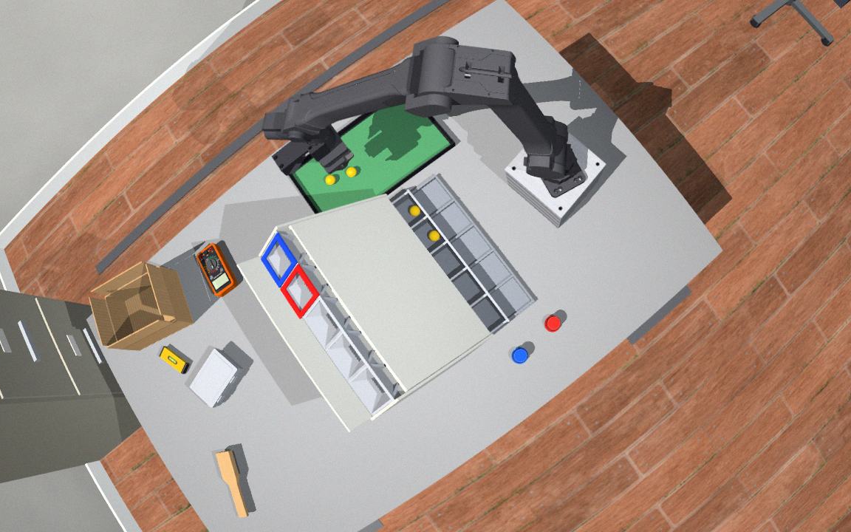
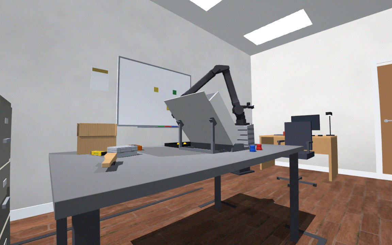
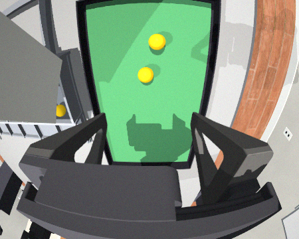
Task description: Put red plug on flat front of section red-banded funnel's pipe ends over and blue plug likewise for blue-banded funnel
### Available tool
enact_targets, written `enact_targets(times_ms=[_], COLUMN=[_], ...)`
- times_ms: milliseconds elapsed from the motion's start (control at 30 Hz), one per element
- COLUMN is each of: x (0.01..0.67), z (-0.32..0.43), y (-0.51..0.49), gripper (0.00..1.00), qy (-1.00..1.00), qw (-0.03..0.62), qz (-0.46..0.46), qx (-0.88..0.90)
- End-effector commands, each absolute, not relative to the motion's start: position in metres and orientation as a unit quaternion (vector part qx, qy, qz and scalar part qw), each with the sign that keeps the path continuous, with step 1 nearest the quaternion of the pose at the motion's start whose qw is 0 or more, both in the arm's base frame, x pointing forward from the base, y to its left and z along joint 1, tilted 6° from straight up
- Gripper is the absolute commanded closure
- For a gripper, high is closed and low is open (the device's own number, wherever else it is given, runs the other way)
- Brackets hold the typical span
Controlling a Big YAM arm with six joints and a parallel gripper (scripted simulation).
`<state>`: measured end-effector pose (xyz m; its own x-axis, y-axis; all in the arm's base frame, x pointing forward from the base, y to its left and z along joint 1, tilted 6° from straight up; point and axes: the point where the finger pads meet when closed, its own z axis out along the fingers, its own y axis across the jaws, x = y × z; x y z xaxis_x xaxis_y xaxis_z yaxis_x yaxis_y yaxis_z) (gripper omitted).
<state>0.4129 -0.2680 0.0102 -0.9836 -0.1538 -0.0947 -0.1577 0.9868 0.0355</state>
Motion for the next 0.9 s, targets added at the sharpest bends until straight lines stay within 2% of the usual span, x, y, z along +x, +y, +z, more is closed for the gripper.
enact_targets(times_ms=[0, 300, 867], x=[0.418, 0.422, 0.421], z=[-0.02, -0.09, -0.089], y=[-0.271, -0.262, -0.263], gripper=[0.2, 0.2, 0.2], qy=[0.995, 0.995, 0.995], qw=[0.049, 0.062, 0.062], qz=[0.02, 0.01, 0.01], qx=[-0.08, -0.081, -0.081])
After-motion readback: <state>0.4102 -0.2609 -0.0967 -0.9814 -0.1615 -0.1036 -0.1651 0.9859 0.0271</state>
